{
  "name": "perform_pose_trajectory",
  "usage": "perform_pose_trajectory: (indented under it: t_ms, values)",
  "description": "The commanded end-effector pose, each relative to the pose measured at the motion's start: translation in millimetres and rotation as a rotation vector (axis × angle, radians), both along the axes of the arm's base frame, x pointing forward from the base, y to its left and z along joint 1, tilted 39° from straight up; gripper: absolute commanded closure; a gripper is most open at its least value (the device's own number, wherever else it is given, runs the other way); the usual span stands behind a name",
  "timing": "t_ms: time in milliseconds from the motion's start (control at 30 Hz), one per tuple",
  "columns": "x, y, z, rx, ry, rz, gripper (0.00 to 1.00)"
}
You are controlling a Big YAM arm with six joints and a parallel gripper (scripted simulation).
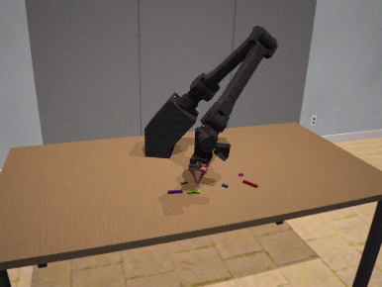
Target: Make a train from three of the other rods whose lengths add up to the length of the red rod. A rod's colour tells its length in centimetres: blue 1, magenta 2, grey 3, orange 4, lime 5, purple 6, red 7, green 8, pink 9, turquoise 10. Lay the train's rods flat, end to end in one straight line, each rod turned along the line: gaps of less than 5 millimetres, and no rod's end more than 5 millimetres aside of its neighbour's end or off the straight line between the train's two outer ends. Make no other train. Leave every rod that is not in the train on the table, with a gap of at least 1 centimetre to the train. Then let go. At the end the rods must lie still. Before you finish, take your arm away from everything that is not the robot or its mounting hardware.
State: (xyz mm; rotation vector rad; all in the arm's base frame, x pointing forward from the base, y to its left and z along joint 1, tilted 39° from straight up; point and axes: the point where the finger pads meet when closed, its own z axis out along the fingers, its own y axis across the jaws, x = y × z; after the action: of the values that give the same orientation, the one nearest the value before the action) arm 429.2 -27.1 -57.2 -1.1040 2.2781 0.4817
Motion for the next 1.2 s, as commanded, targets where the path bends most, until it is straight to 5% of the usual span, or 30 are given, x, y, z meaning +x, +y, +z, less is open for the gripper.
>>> perform_pose_trajectory:
  t_ms: [0,367,400,1167]
  values:
    - [7.3,-18.9,-2.8,-0.035,-0.075,0.09,0.0]
    - [5.0,-32.8,-13.3,-0.079,-0.152,0.197,0.0]
    - [5.1,-32.3,-13.3,-0.078,-0.152,0.199,0.76]
    - [4.7,-27.2,-13.6,-0.079,-0.153,0.21,0.76]
